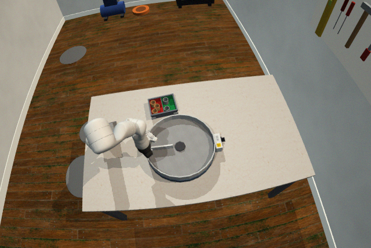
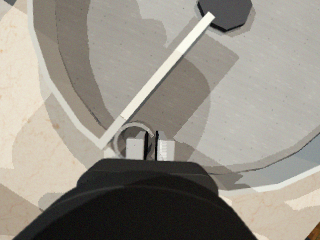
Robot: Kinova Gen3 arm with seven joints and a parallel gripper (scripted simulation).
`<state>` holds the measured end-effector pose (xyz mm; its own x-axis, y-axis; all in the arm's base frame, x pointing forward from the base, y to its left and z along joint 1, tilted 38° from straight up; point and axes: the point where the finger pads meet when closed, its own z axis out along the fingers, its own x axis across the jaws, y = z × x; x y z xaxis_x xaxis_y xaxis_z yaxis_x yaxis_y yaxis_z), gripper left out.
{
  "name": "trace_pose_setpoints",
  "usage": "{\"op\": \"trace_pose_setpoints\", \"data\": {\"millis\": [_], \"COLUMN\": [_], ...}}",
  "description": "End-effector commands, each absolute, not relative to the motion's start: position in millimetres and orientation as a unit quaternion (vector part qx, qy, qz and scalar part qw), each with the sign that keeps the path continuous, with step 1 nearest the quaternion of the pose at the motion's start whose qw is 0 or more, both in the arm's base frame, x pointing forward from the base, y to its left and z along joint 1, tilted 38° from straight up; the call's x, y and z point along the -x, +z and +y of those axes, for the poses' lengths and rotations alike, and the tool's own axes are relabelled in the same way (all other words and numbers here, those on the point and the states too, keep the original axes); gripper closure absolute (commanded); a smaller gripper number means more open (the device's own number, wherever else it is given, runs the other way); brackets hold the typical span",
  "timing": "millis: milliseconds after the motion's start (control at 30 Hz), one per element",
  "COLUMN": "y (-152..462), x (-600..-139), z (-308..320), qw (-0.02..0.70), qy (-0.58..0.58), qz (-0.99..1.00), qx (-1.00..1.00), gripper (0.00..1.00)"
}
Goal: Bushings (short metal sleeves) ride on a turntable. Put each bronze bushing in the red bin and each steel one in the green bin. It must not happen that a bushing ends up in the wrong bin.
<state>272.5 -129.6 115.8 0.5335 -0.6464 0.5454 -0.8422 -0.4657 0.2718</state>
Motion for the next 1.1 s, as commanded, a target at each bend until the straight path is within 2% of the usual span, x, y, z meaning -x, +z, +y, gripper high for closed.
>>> {"op": "trace_pose_setpoints", "data": {"millis": [0,1067], "y": [118.1,124.7], "x": [-272.6,-272.1], "z": [-127.5,-122.4], "qw": [0.262,0.263], "qy": [0.187,0.187], "qz": [-0.444,-0.444], "qx": [-0.836,-0.836], "gripper": [1.0,1.0]}}
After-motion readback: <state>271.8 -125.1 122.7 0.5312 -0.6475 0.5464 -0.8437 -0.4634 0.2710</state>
